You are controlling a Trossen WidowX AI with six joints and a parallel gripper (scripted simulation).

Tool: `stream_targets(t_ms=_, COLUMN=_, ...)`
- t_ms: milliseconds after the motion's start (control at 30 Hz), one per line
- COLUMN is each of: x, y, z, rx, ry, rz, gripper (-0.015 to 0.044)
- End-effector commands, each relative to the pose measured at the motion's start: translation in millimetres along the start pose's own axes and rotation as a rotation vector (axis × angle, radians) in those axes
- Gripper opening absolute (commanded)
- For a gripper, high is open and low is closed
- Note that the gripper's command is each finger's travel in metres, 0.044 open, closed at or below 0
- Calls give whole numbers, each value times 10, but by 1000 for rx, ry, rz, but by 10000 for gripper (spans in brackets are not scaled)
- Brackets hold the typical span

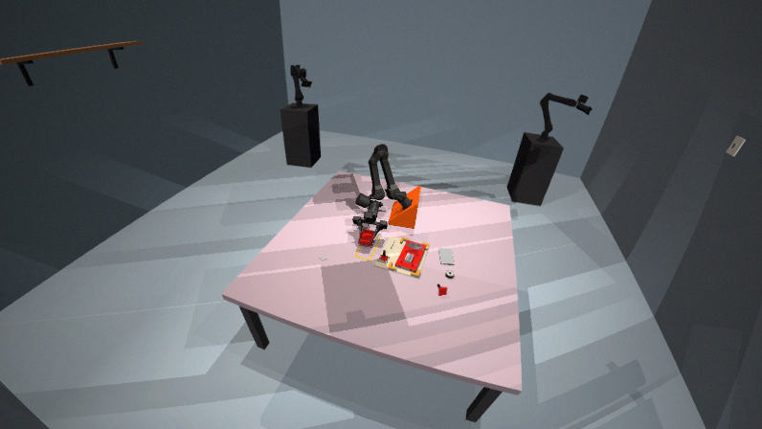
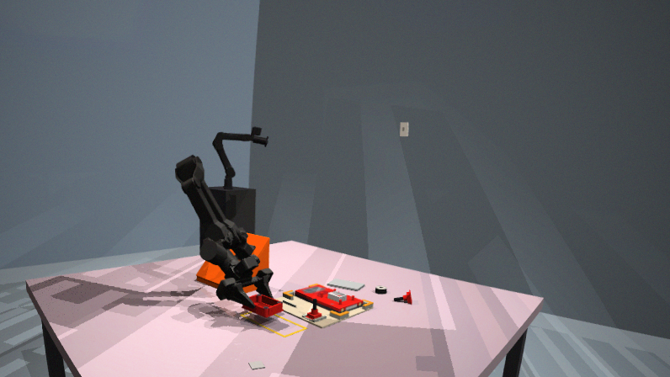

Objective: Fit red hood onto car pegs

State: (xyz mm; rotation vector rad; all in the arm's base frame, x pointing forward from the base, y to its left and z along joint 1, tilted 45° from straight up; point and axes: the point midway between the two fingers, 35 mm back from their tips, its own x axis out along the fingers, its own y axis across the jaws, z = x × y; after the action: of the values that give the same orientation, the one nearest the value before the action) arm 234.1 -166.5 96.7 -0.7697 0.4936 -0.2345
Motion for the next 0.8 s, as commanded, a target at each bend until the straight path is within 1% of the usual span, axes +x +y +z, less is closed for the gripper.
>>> stream_targets(t_ms=0, x=-44, y=-11, z=83, rx=2, ry=-3, rz=-5, gripper=0)
stream_targets(t_ms=500, x=-216, y=12, z=289, rx=4, ry=-6, rz=-7, gripper=0)
stream_targets(t_ms=767, x=-217, y=16, z=287, rx=44, ry=-6, rz=-7, gripper=0)
